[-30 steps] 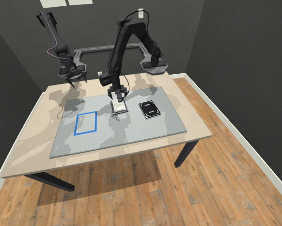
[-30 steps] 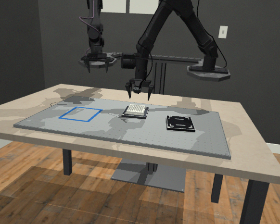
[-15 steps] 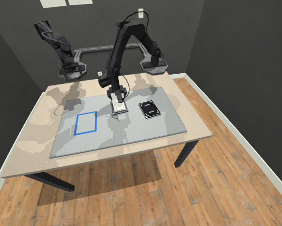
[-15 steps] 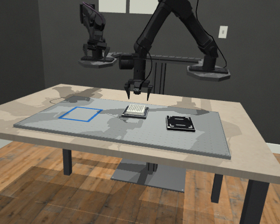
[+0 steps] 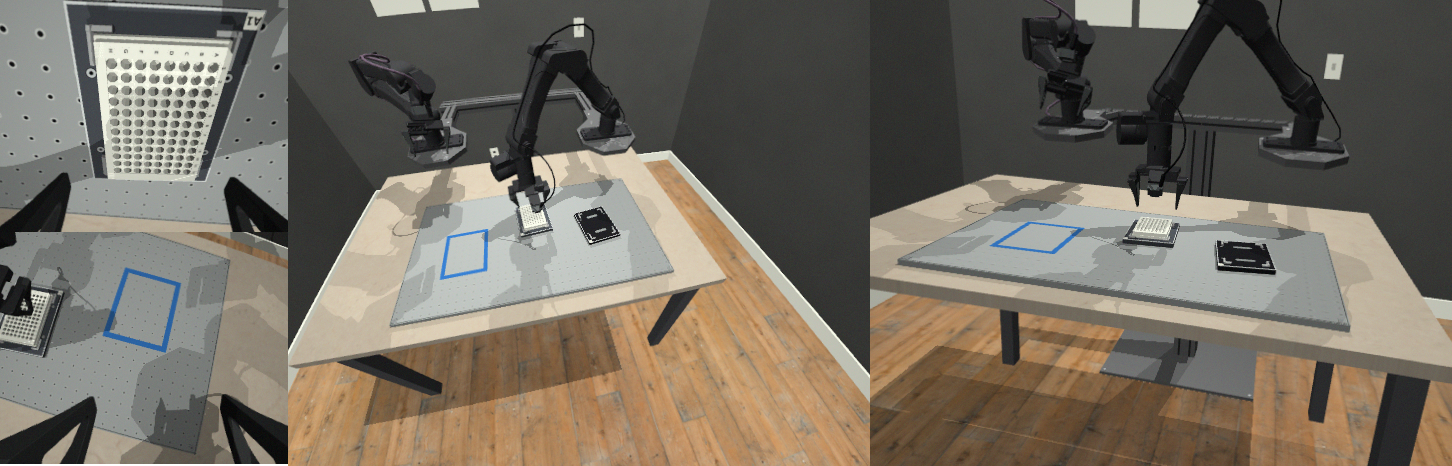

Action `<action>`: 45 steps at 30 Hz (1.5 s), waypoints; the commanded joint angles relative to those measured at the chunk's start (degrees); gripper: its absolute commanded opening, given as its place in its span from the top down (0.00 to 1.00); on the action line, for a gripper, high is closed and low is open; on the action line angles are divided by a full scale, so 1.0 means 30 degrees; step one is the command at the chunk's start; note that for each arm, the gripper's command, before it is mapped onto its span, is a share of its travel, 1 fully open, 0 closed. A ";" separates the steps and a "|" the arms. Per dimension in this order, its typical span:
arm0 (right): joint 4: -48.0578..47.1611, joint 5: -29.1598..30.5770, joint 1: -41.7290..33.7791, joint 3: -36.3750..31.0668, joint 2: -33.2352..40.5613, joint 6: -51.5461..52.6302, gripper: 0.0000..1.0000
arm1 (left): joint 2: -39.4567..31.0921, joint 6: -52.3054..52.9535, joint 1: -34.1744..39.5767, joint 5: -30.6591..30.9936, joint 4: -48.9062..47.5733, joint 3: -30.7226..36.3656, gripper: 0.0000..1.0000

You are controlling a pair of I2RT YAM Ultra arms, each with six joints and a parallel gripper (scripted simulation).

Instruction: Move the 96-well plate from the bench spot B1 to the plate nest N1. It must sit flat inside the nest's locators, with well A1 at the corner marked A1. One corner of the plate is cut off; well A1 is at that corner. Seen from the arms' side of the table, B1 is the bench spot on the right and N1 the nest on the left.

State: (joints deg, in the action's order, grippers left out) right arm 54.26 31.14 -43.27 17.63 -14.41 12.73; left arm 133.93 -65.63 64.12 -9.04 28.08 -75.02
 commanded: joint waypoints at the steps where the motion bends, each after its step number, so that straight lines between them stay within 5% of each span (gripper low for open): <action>1: 0.1127 0.1595 -0.1235 0.0806 0.0138 0.1721 0.00 | 0.0165 -0.0225 -0.0194 0.0010 0.0325 -0.0658 0.00; 13: 0.2336 0.3711 -0.7129 0.1446 -0.0229 0.4357 0.00 | 0.0196 -0.0264 -0.0205 0.0020 0.0361 -0.0720 0.00; 35: 0.3004 0.4753 -1.8173 0.1774 -0.0458 0.5750 0.00 | 0.0604 -0.0088 -0.0268 0.0023 0.0001 -0.1060 0.00; 45: 0.3375 0.5388 -1.9180 0.1810 -0.0924 0.6820 0.00 | 0.1624 0.0187 -0.0386 0.0034 -0.0719 -0.1581 0.00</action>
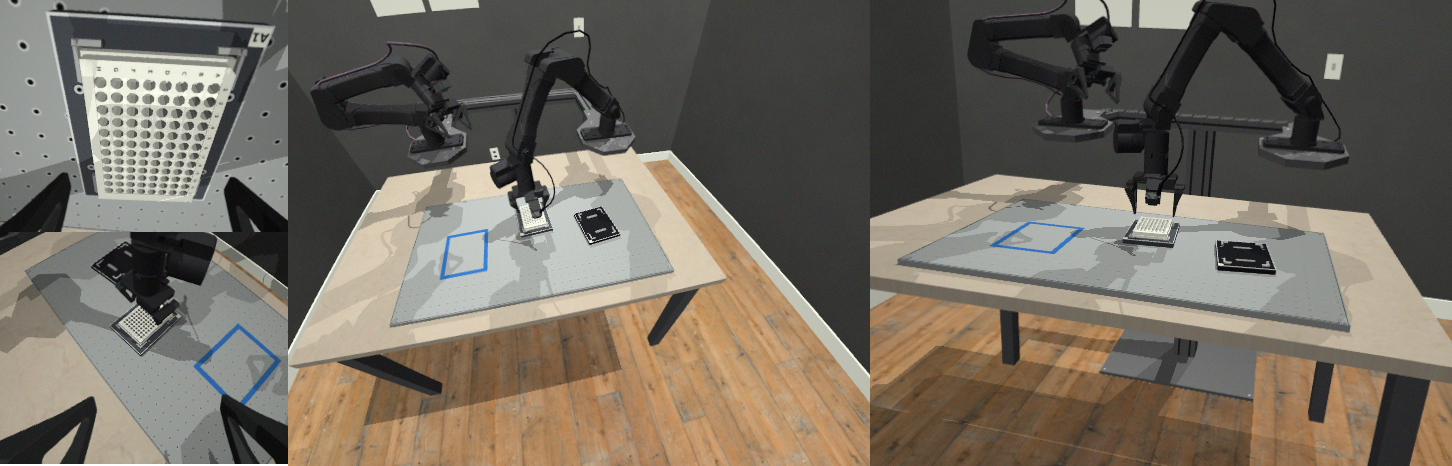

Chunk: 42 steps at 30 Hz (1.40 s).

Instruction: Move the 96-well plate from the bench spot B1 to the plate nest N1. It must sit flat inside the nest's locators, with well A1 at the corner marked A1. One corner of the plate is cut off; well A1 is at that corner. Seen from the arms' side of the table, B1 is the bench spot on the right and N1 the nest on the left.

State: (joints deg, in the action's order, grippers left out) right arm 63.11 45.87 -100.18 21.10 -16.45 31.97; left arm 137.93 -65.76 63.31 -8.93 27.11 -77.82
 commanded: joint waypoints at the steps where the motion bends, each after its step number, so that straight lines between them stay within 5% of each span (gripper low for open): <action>1: 0.0433 0.0485 -0.0219 0.0653 -0.0252 0.0426 0.00 | 0.0370 0.0241 -0.0121 0.0001 -0.0467 -0.0661 0.00; 27: 0.0475 0.0520 -0.0270 0.0659 -0.0273 0.0501 0.00 | 0.2063 0.0465 -0.0346 0.0008 -0.1709 -0.1063 0.00; 42: 0.0325 0.0427 -0.0268 0.0467 -0.0141 0.0520 0.00 | 0.1634 0.0305 -0.0228 0.0010 -0.1838 -0.0640 0.18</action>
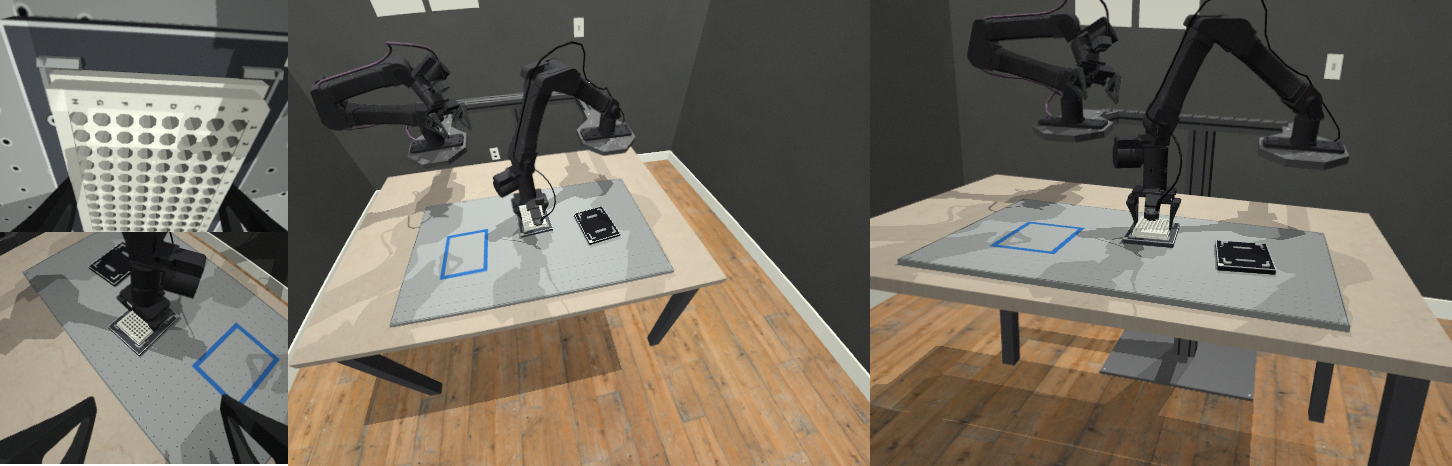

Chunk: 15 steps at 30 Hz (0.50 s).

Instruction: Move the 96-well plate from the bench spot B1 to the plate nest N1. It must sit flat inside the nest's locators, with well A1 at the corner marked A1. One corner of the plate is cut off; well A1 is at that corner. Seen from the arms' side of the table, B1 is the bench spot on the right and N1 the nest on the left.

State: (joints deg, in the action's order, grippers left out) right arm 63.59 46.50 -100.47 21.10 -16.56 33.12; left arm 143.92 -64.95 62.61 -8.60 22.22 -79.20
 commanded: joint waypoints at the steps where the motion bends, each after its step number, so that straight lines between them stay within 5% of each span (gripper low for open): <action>1: 0.0165 0.0216 -0.0173 0.0467 -0.0105 0.0134 0.00 | -0.0360 0.0035 0.0005 -0.0099 -0.0178 -0.0182 0.20; 3: 0.0165 0.0216 -0.0173 0.0467 -0.0105 0.0134 0.00 | -0.0360 0.0035 0.0005 -0.0099 -0.0169 -0.0182 0.33; 4: 0.0165 0.0216 -0.0173 0.0467 -0.0105 0.0134 0.00 | -0.0360 0.0035 0.0005 -0.0099 -0.0169 -0.0182 0.21; 5: 0.0165 0.0216 -0.0173 0.0467 -0.0105 0.0134 0.00 | -0.0436 0.0024 0.0017 -0.0099 0.0070 -0.0146 0.20; 15: 0.0165 0.0216 -0.0173 0.0467 -0.0105 0.0134 0.00 | -0.2381 -0.0139 0.0399 -0.0271 0.1374 0.0566 0.20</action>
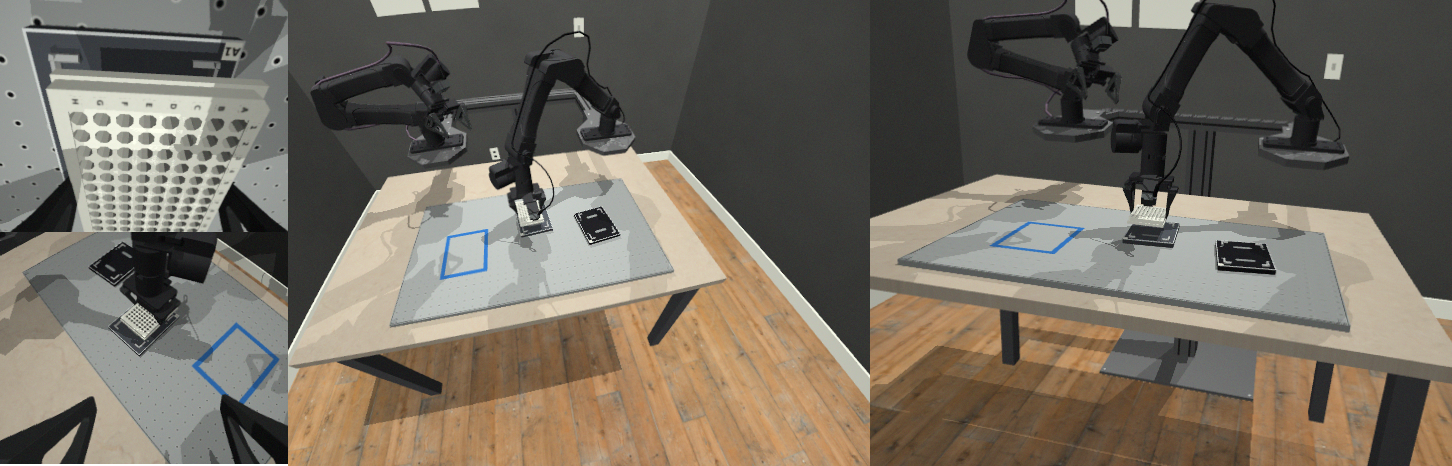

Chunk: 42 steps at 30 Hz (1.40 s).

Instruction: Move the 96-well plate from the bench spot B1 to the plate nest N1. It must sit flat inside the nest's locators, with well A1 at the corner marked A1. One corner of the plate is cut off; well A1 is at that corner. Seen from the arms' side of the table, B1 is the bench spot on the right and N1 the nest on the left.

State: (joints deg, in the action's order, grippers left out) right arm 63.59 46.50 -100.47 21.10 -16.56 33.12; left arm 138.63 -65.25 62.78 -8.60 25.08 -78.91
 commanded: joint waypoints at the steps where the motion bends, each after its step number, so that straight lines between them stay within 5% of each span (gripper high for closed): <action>1: -0.0015 0.0162 -0.0163 0.0674 -0.0088 0.0069 0.00 | -0.0654 0.0229 0.0203 -0.0096 0.0290 0.0513 0.20; 15: -0.8187 -0.0574 -0.1746 0.0984 -0.3613 -0.1054 0.00 | -0.3356 0.4850 -0.3808 0.0322 -0.2843 0.5500 0.20; 24: -1.7556 -0.2915 -0.1308 0.0595 -0.4652 -0.6161 0.00 | -0.5045 0.8281 -0.7637 0.0817 -0.4057 0.8124 0.20; 32: -2.3276 -0.4833 0.0471 0.0554 -0.5711 -0.8491 0.00 | -0.5506 0.9517 -0.9234 0.1026 -0.4317 0.8775 0.20; 42: -3.2374 -0.8513 0.6799 0.0232 -1.1885 -1.1158 0.00 | -0.5925 1.0601 -1.0872 0.1157 -0.4511 0.9337 0.20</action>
State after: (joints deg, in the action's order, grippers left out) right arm -23.29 25.21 -83.02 22.26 -48.34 3.25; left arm 122.48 -35.33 31.24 -5.48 12.51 -52.49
